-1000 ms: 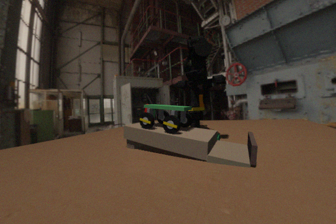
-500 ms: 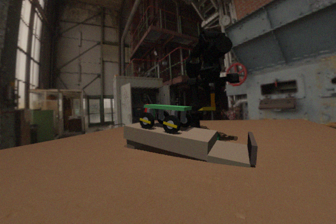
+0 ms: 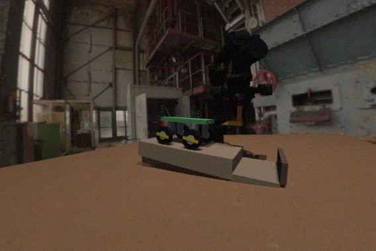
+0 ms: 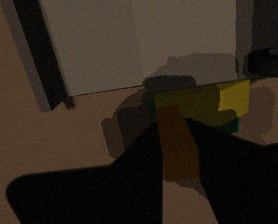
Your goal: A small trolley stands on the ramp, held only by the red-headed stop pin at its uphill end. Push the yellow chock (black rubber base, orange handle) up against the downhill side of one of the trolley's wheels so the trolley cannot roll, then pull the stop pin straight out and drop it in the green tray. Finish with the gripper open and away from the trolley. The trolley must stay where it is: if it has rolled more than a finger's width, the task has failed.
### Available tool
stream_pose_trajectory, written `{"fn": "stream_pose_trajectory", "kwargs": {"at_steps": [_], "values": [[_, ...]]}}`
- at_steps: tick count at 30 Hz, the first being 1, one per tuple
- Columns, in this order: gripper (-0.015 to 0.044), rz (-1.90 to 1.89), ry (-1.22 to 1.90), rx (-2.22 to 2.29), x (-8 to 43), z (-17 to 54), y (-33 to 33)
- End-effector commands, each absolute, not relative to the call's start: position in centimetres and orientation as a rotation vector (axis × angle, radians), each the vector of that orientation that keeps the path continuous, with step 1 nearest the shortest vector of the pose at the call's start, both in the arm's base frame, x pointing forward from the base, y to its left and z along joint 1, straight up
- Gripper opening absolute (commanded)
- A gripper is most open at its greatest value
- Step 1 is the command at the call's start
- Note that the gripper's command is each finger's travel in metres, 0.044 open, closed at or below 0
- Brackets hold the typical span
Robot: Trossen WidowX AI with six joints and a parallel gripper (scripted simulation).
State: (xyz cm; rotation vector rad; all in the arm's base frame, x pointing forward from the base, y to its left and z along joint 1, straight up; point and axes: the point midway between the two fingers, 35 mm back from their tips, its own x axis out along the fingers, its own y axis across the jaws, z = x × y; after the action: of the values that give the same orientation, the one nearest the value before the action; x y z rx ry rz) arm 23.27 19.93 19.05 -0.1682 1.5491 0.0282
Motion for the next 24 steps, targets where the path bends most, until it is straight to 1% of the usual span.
{"fn": "stream_pose_trajectory", "kwargs": {"at_steps": [1, 6, 24], "values": [[0.0, 0.028, 1.54, -0.168, 24.3, 19.1, 20.0], [0.0, 0.028, 1.54, -0.168, 24.3, 18.8, 20.0], [0.0, 0.028, 1.54, -0.168, 24.5, 14.1, 19.7]]}}
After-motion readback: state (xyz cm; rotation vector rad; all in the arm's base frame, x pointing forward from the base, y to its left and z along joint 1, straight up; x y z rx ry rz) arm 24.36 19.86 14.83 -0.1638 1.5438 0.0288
